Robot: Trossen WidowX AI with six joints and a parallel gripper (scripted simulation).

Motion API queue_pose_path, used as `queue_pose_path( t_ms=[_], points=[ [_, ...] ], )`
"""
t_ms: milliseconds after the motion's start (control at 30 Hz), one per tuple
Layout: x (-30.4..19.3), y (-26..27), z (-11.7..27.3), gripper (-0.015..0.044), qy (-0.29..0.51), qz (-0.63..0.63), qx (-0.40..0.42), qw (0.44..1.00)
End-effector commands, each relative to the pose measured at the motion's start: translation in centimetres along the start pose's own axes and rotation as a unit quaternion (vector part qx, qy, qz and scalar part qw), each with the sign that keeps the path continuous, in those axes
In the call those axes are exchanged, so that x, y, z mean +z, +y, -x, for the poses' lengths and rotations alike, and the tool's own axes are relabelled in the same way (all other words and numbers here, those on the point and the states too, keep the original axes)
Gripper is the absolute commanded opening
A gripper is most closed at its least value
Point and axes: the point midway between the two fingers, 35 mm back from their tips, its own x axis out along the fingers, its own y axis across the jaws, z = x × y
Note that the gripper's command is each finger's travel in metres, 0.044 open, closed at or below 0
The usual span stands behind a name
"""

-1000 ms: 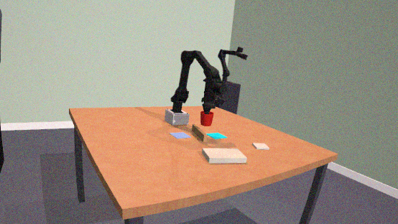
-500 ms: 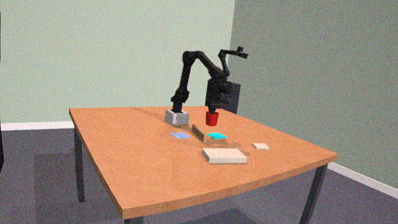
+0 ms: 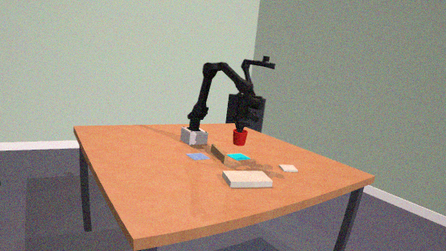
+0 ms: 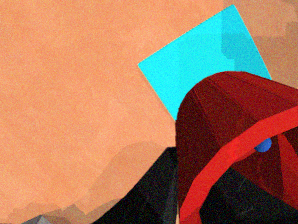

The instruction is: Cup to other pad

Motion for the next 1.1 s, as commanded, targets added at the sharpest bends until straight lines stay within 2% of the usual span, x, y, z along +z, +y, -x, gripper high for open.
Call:
queue_pose_path(
  t_ms=[0, 1067],
  points=[
    [0.5, 0.0, 0.1, 0.0, 0.001, -0.002, -0.003, 1.0],
    [0.7, 0.0, -5.2, 0.0, 0.001, -0.002, -0.002, 1.0]
  ],
)
